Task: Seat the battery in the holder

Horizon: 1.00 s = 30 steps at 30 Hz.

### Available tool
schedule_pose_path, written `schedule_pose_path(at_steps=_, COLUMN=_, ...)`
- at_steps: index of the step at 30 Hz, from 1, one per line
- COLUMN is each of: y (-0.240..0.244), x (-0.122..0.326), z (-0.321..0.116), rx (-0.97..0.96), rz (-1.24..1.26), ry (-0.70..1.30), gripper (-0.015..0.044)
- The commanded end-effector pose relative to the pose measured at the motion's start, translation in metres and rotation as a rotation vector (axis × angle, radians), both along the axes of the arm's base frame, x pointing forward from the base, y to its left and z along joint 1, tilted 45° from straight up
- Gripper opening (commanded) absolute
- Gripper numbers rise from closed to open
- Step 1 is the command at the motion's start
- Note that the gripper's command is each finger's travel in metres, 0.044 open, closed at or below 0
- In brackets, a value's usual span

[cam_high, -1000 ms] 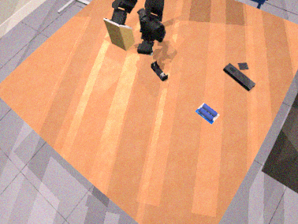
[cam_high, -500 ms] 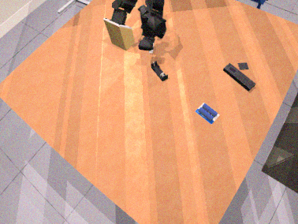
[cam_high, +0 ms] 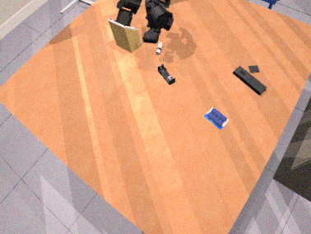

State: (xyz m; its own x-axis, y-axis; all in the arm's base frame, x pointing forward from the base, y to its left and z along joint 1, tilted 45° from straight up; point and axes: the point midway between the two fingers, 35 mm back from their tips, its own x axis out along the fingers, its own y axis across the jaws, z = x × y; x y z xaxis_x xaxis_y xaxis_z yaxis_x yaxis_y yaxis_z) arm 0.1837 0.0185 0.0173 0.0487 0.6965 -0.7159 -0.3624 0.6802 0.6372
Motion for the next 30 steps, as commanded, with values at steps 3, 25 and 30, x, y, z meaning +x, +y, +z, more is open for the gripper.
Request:
schedule_pose_path(at_steps=3, y=-0.017, x=-0.006, z=0.023, rx=0.004, rz=0.005, ry=-0.002, gripper=0.0000)
schedule_pose_path(at_steps=25, y=0.018, x=-0.005, z=0.002, rx=0.036, rz=-0.584, ry=0.564, gripper=0.0236)
schedule_pose_path(at_steps=30, y=0.034, x=-0.008, z=-0.007, rx=0.059, rz=-0.860, ry=0.836, gripper=0.0236)
